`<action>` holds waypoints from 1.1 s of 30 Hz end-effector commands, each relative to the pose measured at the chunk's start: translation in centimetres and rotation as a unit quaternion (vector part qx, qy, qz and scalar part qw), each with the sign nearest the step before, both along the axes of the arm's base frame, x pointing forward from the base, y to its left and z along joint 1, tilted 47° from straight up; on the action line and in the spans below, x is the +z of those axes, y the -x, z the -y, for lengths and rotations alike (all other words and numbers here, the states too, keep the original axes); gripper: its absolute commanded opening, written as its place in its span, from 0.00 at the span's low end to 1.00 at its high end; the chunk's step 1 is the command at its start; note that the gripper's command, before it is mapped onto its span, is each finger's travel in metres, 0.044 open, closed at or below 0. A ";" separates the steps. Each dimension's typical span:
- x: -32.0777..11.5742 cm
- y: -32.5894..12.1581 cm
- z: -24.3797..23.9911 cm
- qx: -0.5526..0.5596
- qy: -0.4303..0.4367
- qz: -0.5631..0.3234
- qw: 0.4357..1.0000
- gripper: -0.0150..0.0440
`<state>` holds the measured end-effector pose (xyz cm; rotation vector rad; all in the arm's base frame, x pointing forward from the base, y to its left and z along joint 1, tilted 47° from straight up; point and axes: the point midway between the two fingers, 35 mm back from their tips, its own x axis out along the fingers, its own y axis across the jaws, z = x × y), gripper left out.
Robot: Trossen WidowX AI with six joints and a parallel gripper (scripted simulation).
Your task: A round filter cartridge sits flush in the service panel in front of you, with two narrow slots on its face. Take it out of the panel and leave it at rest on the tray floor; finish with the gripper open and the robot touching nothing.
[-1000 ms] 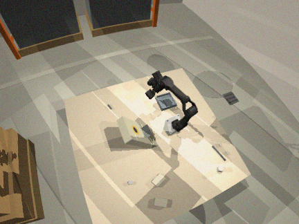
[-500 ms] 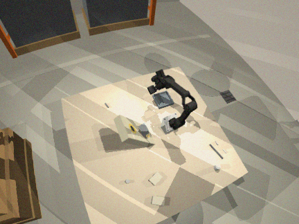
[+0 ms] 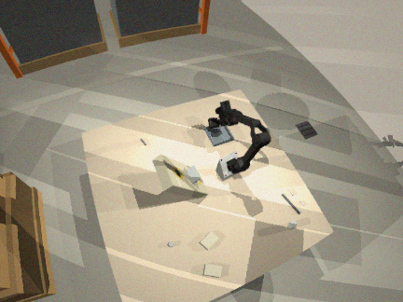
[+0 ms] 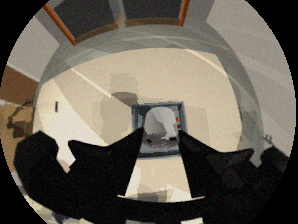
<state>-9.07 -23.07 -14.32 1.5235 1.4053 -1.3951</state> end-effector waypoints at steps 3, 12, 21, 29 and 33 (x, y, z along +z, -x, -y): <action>-0.5 1.1 -1.5 -0.021 -0.003 -0.022 1.000 0.25; -3.4 1.1 -4.0 -0.021 -0.003 -0.023 1.000 0.25; -5.7 0.9 -6.9 -0.021 -0.004 -0.023 0.999 0.25; -5.5 0.8 -6.8 -0.024 -0.008 -0.020 0.999 0.57; -5.5 0.8 -6.8 -0.024 -0.008 -0.020 0.999 0.74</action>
